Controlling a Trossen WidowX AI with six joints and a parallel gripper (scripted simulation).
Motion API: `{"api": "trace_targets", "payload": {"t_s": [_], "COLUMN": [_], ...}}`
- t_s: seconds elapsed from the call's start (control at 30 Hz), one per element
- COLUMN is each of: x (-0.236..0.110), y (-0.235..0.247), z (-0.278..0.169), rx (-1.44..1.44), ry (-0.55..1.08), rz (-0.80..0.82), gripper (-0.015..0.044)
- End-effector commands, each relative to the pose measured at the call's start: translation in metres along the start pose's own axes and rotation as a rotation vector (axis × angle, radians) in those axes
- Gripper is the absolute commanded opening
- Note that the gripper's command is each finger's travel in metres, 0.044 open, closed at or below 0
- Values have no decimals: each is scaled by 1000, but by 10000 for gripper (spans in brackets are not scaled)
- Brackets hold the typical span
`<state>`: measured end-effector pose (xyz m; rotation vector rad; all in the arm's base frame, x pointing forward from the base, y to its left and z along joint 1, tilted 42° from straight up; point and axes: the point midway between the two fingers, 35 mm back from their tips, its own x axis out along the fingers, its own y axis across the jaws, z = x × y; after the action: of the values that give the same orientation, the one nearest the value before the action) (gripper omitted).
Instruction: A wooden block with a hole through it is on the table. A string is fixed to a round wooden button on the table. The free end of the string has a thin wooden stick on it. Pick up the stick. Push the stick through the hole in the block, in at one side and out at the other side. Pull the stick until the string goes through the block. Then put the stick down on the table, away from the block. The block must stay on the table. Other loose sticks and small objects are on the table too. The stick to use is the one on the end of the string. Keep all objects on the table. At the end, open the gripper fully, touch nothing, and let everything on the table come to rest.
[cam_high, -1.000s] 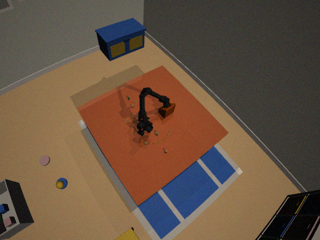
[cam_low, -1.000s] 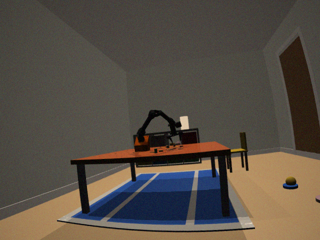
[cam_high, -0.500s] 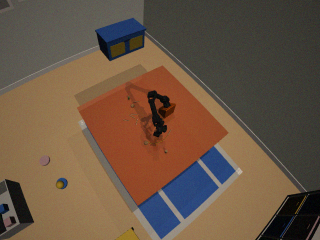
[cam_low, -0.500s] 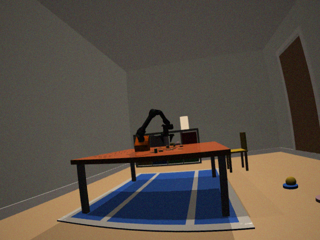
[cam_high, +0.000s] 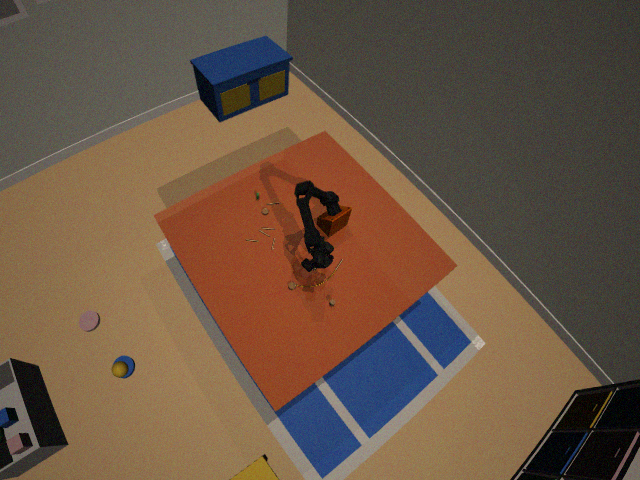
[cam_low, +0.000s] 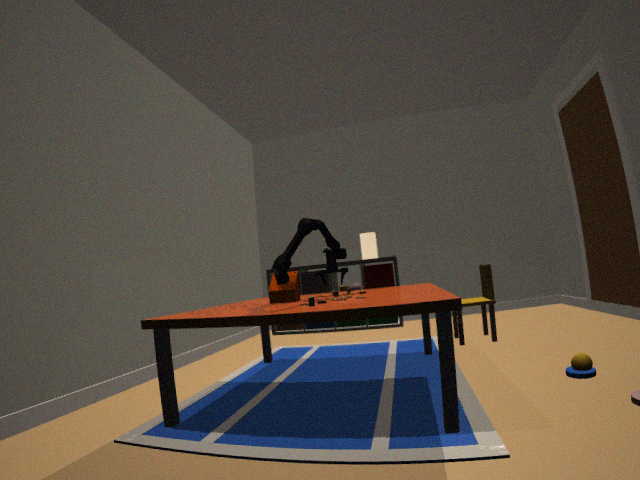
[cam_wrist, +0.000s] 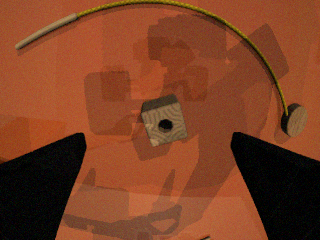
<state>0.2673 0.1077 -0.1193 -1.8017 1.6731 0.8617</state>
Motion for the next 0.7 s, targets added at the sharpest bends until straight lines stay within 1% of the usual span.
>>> {"api": "trace_targets", "payload": {"t_s": [0.0,0.27,0.67], "x": [-3,-7,-11], "y": [-1,-3,-5], "z": [-1,-3,-5], "rx": [504,1302,2001], "ry": [2,2,2], "rz": [1,0,-1], "gripper": [440,440,440]}}
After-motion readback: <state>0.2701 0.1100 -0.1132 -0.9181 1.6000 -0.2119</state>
